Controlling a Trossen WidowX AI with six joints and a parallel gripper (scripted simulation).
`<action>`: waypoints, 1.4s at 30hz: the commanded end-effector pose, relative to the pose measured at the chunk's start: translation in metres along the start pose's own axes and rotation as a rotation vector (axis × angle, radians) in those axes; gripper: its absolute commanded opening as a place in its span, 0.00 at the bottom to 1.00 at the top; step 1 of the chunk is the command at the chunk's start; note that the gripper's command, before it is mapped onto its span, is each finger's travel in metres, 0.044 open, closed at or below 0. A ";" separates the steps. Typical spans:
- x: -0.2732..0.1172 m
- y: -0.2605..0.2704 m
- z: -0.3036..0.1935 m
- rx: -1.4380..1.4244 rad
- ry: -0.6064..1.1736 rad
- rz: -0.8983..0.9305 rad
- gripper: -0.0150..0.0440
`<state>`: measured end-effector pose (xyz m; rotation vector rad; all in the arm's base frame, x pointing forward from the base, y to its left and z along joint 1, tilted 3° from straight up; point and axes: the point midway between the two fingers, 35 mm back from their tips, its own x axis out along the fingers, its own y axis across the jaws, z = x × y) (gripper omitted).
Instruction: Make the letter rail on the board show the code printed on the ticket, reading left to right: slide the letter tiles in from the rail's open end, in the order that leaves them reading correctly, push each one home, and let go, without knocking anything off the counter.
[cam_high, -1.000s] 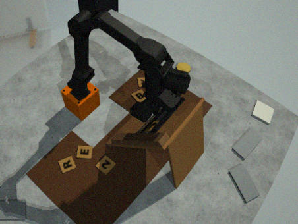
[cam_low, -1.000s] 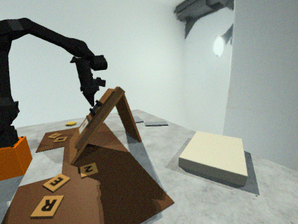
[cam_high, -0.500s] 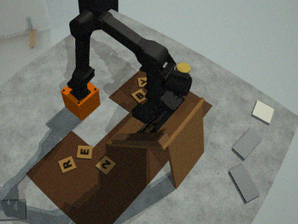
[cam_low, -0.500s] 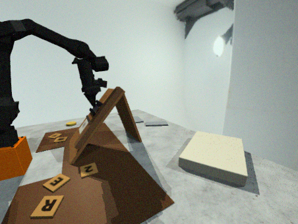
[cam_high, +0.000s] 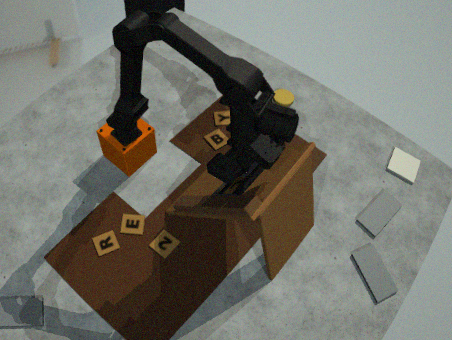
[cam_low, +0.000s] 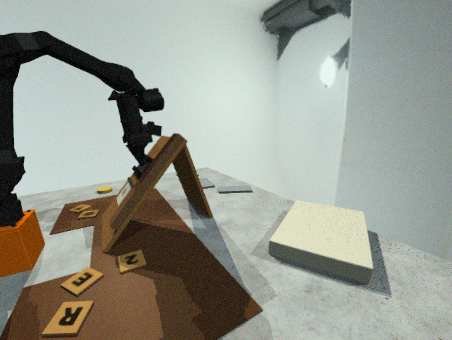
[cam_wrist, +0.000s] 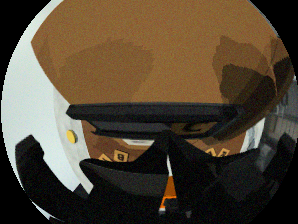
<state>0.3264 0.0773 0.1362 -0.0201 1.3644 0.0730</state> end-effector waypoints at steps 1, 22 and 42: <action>0.001 0.001 0.003 0.000 -0.005 0.006 0.25; 0.004 -0.002 0.005 0.000 -0.005 0.006 0.25; 0.004 -0.009 0.005 0.000 -0.005 0.005 0.25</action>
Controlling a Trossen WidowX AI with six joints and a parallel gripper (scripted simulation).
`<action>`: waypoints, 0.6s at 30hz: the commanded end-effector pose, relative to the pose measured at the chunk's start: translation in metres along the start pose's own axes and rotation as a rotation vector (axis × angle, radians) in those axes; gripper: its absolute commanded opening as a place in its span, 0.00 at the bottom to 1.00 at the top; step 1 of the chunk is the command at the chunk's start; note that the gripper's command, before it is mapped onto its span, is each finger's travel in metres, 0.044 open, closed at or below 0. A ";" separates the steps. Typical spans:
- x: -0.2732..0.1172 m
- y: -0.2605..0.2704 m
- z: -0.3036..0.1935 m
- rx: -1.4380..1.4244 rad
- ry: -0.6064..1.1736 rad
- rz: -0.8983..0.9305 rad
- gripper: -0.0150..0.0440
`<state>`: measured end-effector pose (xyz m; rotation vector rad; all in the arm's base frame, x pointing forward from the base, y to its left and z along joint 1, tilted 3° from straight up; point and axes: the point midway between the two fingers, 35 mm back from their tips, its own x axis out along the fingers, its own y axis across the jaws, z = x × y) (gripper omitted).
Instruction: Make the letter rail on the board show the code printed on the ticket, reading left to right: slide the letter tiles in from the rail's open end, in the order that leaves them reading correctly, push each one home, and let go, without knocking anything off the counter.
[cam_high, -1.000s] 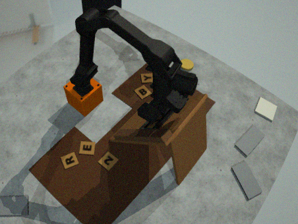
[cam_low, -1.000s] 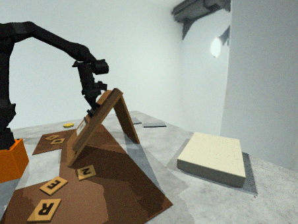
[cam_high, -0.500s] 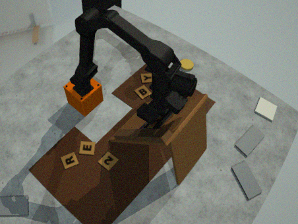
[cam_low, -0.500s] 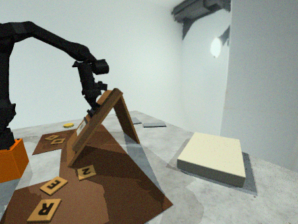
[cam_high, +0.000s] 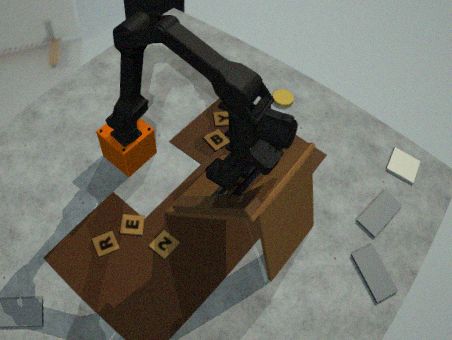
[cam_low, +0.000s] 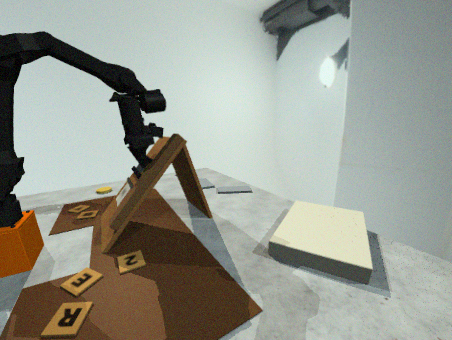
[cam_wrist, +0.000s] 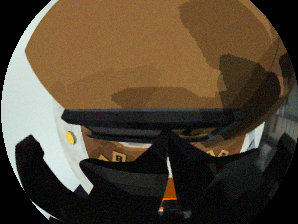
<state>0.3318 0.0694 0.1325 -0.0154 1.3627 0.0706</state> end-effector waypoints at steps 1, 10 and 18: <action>0.000 -0.001 0.001 -0.005 -0.003 0.004 0.25; 0.000 -0.004 0.001 -0.005 -0.003 0.004 0.25; 0.000 -0.006 0.001 -0.005 -0.003 0.004 0.25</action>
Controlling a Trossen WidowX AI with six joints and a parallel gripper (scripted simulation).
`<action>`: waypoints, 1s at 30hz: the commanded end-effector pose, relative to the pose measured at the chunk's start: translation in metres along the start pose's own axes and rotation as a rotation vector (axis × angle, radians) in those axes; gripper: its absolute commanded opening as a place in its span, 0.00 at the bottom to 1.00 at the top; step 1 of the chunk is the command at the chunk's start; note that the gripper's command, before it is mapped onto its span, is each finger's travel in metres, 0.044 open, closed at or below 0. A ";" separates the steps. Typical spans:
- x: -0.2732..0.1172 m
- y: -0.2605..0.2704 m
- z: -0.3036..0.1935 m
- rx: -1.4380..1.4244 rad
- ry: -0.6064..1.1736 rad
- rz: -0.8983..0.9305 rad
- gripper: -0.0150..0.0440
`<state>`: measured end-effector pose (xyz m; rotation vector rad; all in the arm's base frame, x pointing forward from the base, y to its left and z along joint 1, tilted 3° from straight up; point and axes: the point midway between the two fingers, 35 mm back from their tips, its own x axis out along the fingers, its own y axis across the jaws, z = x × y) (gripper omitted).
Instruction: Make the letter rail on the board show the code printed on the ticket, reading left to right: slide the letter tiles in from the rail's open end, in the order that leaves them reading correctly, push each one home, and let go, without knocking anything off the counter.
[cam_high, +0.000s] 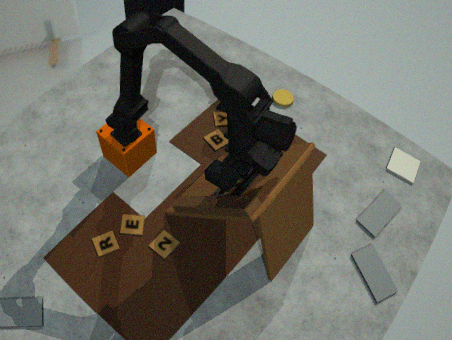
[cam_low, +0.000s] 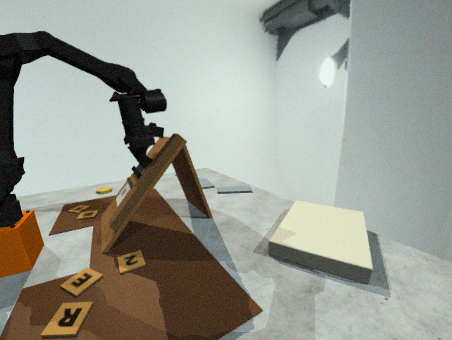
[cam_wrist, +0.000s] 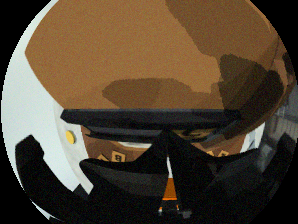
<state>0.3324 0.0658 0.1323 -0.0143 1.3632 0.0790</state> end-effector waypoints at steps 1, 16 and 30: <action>0.000 -0.003 0.001 -0.001 -0.003 -0.003 0.25; -0.013 0.000 -0.011 -0.001 -0.002 -0.003 0.25; -0.023 -0.001 -0.019 -0.001 -0.002 -0.003 0.25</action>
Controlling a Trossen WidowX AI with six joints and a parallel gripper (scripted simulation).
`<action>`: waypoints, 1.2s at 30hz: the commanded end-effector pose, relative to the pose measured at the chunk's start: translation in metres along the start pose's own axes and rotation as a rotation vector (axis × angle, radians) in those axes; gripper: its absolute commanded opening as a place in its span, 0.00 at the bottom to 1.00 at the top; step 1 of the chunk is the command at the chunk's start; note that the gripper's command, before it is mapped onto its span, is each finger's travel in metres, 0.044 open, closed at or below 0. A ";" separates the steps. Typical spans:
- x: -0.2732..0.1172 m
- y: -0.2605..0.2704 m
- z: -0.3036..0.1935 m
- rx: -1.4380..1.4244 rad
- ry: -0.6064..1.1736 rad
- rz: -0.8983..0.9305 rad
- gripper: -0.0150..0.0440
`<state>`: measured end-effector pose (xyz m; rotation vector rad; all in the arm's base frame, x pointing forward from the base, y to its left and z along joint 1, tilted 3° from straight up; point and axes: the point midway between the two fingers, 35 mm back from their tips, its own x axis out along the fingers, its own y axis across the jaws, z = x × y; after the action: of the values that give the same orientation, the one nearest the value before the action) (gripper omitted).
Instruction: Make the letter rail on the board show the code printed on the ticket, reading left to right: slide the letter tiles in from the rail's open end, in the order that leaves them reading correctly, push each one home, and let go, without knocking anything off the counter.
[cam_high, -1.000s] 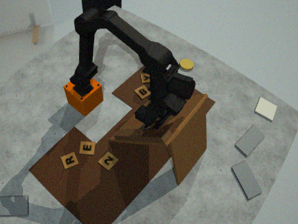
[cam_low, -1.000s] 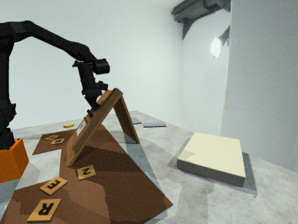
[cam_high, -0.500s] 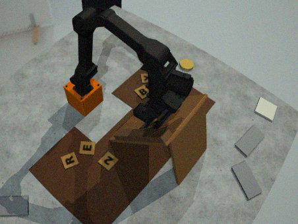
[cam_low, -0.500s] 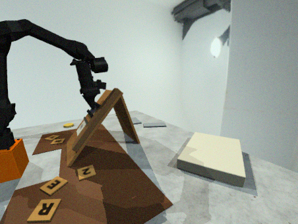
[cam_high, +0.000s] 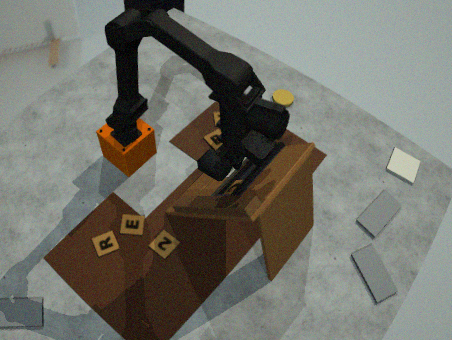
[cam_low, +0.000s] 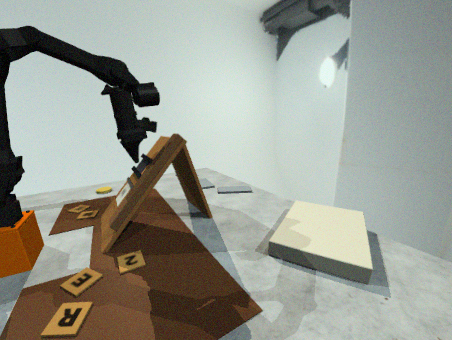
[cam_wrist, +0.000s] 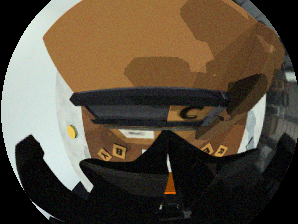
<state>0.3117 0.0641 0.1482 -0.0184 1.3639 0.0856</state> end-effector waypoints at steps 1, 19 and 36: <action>-0.003 -0.001 -0.002 0.006 -0.003 -0.005 0.25; -0.123 0.000 -0.043 -1.233 -0.467 -0.038 0.97; -0.153 0.003 -0.064 -1.588 -0.601 -0.180 1.00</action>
<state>0.2328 0.0538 0.2737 -1.1673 0.5380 0.8768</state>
